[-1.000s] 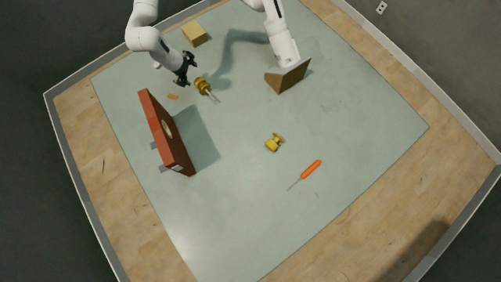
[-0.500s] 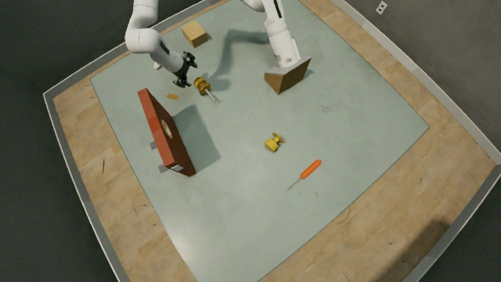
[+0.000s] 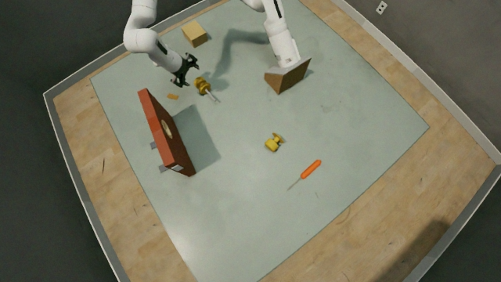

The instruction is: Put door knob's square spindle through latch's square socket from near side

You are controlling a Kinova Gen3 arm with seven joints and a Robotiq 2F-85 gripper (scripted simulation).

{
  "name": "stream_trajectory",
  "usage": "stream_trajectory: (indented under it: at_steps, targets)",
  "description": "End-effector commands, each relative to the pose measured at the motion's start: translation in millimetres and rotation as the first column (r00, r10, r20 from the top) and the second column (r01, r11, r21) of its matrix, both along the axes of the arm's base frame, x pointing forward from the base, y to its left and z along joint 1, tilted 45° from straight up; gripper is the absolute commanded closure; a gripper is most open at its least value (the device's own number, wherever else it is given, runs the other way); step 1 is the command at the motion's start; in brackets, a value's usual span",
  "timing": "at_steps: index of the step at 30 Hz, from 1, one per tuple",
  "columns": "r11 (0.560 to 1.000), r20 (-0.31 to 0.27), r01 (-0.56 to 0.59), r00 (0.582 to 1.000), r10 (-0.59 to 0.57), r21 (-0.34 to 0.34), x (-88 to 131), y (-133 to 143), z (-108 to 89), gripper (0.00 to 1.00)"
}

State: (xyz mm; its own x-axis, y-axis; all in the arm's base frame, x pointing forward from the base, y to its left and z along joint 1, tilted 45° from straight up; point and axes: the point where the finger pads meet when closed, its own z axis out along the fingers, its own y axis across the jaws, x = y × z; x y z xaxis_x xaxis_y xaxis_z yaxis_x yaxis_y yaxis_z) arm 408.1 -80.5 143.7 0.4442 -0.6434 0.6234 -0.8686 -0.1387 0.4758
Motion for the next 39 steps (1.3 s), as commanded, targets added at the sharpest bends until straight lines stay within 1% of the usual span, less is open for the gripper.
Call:
stream_trajectory:
  at_steps: [1,6,11,14,16,17,20,30,39]
  targets:
    - [0.998,0.072,0.060,0.996,-0.060,0.005,3,1,0.3,0.10]
    - [0.991,0.146,0.134,0.980,-0.133,0.005,3,0,-0.2,0.10]
    - [0.983,0.197,0.186,0.963,-0.183,0.008,3,0,-0.6,0.10]
    - [0.983,0.190,0.182,0.965,-0.181,0.009,3,0,-0.8,0.10]
    - [0.980,0.205,0.197,0.959,-0.194,0.008,4,-1,-2.4,0.10]
    - [0.982,0.197,0.190,0.962,-0.188,0.009,6,-2,-5.0,0.10]
    - [0.982,0.196,0.190,0.962,-0.188,0.008,7,-4,-7.4,0.10]
    - [0.982,0.191,0.191,0.963,-0.188,0.005,3,-9,-11.1,0.10]
    - [0.981,0.192,0.191,0.963,-0.189,0.005,-1,-21,-22.6,0.10]
